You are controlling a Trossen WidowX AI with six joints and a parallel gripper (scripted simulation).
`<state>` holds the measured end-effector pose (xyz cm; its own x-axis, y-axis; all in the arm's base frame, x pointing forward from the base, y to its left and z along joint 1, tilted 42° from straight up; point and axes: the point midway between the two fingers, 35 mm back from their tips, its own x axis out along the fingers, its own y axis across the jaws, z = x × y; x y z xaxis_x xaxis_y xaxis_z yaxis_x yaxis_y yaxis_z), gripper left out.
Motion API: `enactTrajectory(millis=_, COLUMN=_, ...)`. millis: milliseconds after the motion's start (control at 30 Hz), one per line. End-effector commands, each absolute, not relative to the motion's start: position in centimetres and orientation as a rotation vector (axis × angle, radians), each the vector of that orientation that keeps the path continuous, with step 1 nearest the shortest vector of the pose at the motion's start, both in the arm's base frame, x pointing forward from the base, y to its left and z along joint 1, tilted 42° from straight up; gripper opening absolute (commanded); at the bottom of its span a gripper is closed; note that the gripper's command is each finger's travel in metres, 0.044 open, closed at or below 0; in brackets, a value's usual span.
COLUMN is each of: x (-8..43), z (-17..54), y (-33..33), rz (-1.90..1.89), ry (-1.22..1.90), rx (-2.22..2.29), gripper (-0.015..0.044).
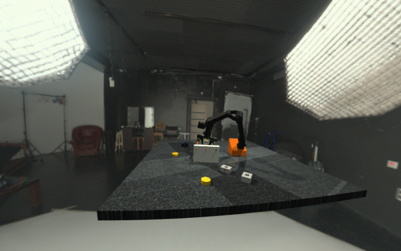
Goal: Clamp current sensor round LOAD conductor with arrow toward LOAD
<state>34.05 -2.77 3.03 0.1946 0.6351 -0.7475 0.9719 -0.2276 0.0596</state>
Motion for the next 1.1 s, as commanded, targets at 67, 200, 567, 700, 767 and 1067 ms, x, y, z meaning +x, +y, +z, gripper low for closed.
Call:
enactTrajectory(millis=67, x=34.02, z=3.03, y=-2.76, rz=-0.819, ry=1.497, rx=1.938, gripper=0.0256)
enactTrajectory(millis=200, x=34.05, z=3.03, y=-2.77, rz=-0.819, ry=1.495, rx=1.939, gripper=0.0236)
enactTrajectory(millis=567, x=34.05, z=3.03, y=-2.77, rz=-0.819, ry=1.495, rx=1.939, gripper=0.0163)
enactTrajectory(millis=700, x=34.05, z=3.03, y=-2.77, rz=-0.819, ry=1.495, rx=1.939, gripper=0.0136)
enactTrajectory(millis=767, x=34.05, z=3.03, y=-2.77, rz=-0.819, ry=1.495, rx=1.939, gripper=0.0123)
enactTrajectory(millis=1067, x=34.05, z=3.28, y=-3.03, rz=-0.793, ry=1.429, rx=1.977, gripper=0.0)
